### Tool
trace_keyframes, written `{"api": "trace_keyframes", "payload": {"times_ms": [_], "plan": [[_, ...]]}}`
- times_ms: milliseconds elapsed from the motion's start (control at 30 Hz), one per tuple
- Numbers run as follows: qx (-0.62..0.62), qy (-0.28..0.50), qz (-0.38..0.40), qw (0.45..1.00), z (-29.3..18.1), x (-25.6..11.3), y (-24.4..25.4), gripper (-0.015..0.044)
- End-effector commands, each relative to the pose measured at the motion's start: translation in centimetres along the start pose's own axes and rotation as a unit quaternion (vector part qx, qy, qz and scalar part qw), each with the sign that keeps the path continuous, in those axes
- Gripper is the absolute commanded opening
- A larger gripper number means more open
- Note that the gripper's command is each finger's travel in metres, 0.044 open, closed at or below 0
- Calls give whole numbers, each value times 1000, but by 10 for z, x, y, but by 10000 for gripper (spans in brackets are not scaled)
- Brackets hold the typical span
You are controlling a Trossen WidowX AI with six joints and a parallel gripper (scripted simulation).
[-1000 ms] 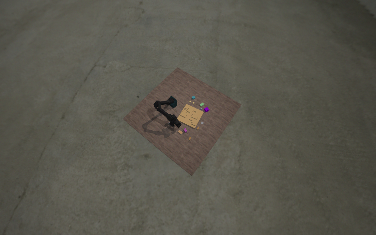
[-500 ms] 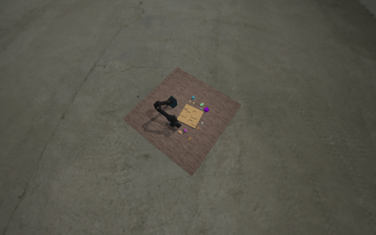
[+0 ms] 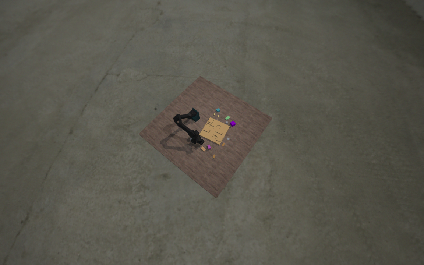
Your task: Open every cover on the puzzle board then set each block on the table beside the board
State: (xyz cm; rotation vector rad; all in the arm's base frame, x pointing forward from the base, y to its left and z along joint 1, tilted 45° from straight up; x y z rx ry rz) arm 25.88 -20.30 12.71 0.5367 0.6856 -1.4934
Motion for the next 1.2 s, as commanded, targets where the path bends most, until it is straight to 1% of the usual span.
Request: {"api": "trace_keyframes", "payload": {"times_ms": [0,200,233,967,1100,1167], "plan": [[0,0,0,1000,0,-1,0,264],[0,0,0,1000,0,-1,0,421],[0,0,0,1000,0,-3,0,440],[-2,4,1,1000,-1,-71,1,440],[-2,3,2,1000,-1,-76,0,440],[-14,2,18,1000,0,-81,5,440]]}}
Point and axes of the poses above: the point midway between the two fingers, 35 mm back from their tips, its own x axis out along the fingers, its own y axis across the jaws, z = x × y, the point moved 3 cm from there along -x, back along the fingers, and after that the axes turned 11 degrees about -x, right-handed, at the moved point
